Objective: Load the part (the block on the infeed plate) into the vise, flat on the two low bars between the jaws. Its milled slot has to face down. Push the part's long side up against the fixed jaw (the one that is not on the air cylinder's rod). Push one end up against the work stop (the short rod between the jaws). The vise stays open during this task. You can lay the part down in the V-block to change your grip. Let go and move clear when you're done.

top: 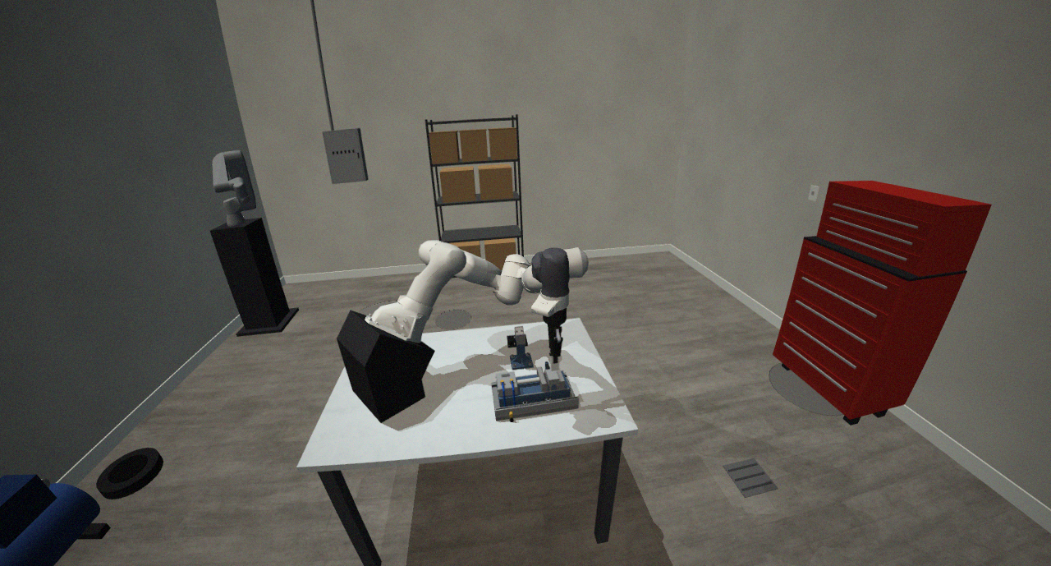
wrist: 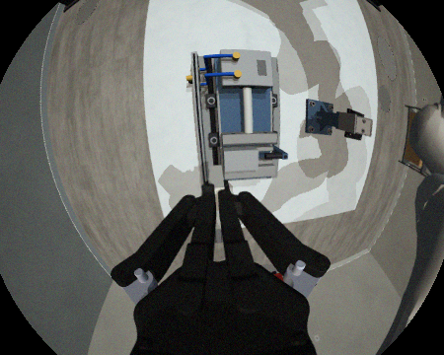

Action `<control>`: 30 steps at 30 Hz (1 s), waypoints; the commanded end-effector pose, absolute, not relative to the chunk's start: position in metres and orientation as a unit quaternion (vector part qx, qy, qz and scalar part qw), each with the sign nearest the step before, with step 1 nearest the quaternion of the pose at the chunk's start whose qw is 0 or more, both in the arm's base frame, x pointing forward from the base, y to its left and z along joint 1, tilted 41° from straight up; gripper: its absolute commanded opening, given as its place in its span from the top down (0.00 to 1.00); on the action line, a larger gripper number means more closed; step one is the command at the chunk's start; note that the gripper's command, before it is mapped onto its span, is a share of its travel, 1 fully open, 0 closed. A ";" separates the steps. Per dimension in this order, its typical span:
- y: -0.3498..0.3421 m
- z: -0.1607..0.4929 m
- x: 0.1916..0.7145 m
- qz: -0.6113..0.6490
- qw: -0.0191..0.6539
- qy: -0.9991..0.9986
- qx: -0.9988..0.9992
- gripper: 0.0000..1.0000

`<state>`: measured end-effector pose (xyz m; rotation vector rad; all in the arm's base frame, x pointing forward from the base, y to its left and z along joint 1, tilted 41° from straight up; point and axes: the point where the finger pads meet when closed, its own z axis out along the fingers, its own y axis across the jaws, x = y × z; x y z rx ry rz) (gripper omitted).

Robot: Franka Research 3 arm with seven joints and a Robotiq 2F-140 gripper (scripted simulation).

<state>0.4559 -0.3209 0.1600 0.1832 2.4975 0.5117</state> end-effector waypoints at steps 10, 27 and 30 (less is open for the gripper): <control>-0.322 0.159 0.457 0.190 0.290 0.936 0.065 1.00; -0.318 0.150 0.464 0.190 0.290 0.936 0.065 1.00; -0.317 0.146 0.467 0.190 0.290 0.936 0.065 1.00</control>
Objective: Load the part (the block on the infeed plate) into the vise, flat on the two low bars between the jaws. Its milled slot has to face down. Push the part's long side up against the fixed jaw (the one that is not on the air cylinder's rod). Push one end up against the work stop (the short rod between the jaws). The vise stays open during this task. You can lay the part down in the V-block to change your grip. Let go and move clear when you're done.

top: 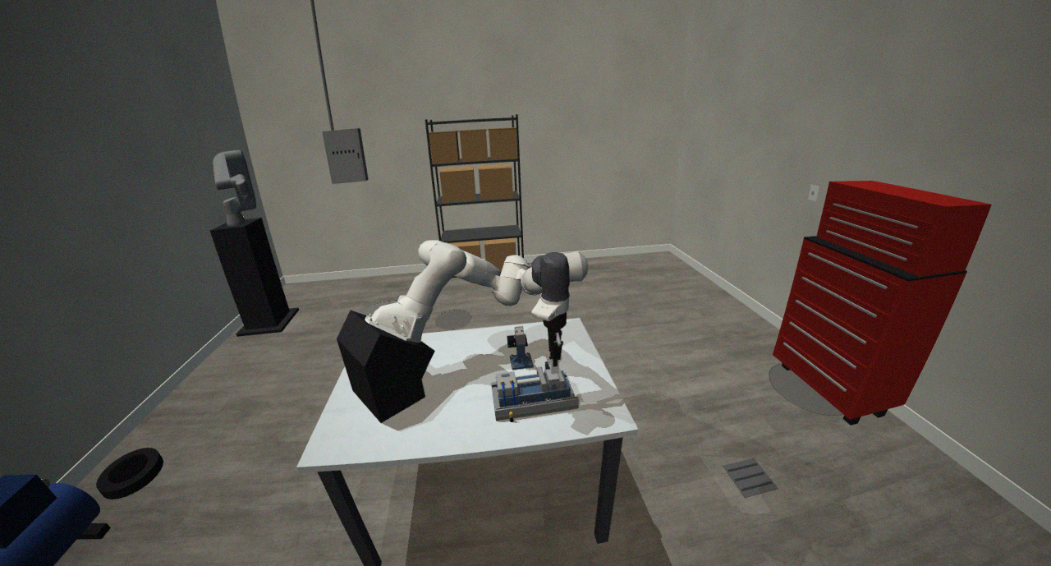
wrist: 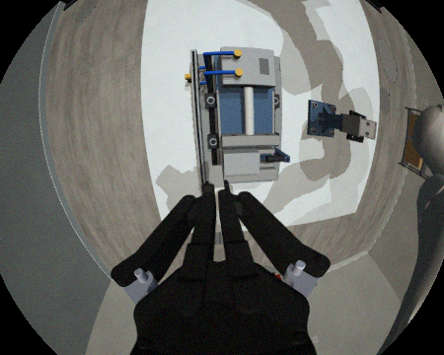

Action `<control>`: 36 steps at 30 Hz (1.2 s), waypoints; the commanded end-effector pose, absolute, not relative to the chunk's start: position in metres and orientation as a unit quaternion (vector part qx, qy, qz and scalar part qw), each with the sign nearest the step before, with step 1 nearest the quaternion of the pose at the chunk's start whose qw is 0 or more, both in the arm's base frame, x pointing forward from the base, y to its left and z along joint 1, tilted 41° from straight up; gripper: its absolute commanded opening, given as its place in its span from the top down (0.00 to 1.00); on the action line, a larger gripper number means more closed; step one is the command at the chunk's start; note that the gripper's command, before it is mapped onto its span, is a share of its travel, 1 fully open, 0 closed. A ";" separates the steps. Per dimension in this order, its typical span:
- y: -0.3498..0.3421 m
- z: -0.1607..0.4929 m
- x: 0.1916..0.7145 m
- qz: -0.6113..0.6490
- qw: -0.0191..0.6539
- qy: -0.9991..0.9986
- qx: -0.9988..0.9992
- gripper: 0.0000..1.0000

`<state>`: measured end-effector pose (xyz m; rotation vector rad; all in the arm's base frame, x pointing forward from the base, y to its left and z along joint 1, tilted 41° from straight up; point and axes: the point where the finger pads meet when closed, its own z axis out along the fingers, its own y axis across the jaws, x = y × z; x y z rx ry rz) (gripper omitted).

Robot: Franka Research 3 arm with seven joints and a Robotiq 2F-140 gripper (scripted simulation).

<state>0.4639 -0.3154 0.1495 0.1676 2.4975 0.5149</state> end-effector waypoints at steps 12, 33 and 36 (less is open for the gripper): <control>-0.312 0.134 0.476 0.190 0.290 0.936 0.065 1.00; -0.306 0.121 0.486 0.190 0.290 0.936 0.065 1.00; -0.306 0.120 0.486 0.190 0.290 0.936 0.065 1.00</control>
